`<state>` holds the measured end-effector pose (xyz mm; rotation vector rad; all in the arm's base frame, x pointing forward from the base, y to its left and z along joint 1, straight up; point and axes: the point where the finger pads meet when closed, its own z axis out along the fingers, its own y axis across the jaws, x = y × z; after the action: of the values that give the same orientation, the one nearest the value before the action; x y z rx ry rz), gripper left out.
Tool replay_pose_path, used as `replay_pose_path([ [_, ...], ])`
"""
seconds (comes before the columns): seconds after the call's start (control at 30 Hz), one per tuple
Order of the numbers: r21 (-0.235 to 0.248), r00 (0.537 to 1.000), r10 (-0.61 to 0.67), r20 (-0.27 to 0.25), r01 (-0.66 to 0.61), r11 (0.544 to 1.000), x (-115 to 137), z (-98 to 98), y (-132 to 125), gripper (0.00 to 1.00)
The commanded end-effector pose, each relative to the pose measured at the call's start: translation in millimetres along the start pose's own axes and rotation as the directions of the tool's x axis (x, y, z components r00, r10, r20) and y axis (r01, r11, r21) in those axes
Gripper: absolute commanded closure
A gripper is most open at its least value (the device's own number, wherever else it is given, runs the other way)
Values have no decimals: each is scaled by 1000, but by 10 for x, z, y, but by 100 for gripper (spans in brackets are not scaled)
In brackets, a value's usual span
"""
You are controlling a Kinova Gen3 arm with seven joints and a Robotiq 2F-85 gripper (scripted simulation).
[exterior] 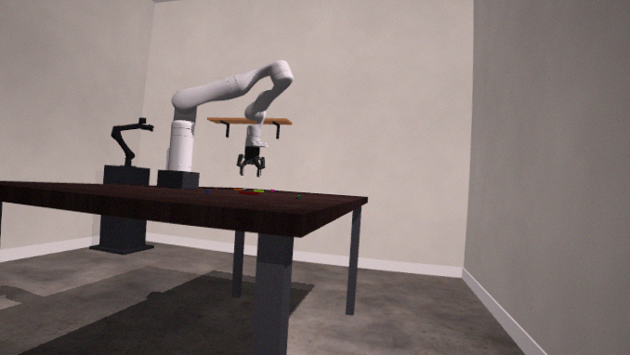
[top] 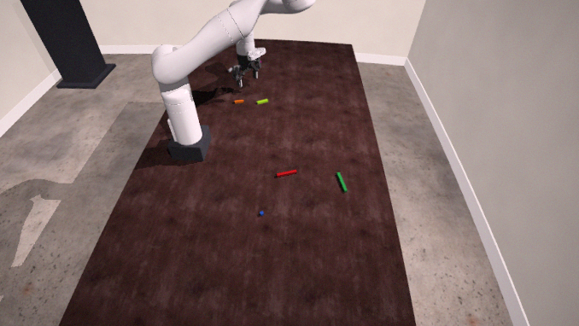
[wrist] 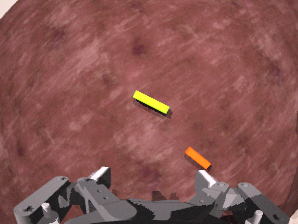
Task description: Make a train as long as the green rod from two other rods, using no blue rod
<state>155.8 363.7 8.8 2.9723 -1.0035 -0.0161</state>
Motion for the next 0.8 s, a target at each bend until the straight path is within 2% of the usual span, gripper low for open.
replay_pose_path([
  [0.0,-6,999,-53,8,53,999,-75,17,-51,0],
  [0.1,-10,989,-150,13,150,989,-147,32,-122,0],
  [0.17,-10,989,-150,13,150,989,-147,32,-122,0],
  [0.3,-15,951,-309,23,309,951,-265,54,-241,0],
  [0.47,-16,844,-535,38,536,844,-443,84,-420,0],
  [0.67,-12,709,-703,49,705,710,-591,103,-574,0],
  [0.73,-12,709,-703,49,705,710,-591,103,-574,0],
  [0.77,-11,667,-744,51,745,667,-630,107,-617,0],
])
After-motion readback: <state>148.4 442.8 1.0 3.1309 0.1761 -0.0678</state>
